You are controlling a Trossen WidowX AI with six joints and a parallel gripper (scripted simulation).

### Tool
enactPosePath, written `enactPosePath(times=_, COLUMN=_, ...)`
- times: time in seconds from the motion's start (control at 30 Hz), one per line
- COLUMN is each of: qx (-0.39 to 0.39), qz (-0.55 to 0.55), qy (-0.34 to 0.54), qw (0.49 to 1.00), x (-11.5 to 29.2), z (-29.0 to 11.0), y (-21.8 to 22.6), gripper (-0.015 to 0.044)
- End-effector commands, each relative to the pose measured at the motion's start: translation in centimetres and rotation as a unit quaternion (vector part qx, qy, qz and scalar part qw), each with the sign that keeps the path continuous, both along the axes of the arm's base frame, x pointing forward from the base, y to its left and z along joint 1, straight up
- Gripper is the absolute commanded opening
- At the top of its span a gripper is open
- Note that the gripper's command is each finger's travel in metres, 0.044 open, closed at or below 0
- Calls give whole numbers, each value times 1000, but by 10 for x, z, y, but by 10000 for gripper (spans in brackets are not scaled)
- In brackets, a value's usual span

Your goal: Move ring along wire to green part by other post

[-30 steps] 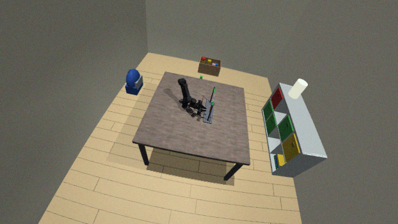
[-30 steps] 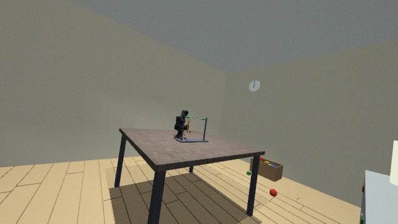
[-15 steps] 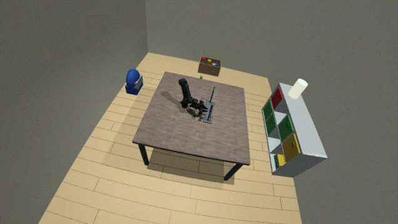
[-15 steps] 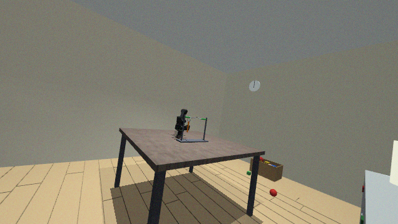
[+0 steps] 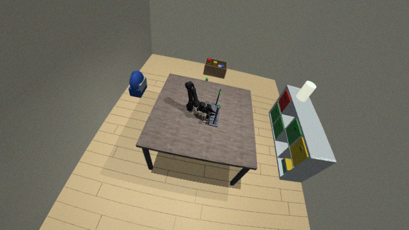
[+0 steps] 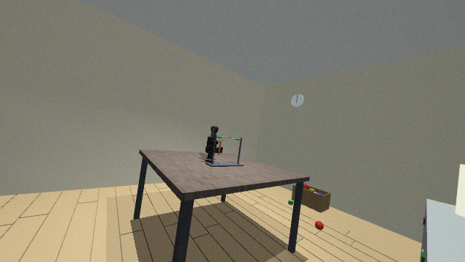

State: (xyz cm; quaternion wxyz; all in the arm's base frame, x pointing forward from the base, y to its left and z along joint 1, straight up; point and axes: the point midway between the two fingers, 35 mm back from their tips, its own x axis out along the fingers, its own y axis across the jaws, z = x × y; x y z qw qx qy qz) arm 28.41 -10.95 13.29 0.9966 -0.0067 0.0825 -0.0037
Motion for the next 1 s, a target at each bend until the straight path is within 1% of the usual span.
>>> enactPosePath(times=0.0, qx=1, qz=-3, qy=-1, qw=1000, x=8, z=-1, y=-1, gripper=160)
enactPosePath(times=0.6, qx=2, qz=-3, qy=-3, qw=1000, x=35, z=-9, y=2, gripper=160)
enactPosePath(times=0.97, qx=2, qz=-3, qy=-3, qw=1000, x=36, z=-9, y=2, gripper=160)
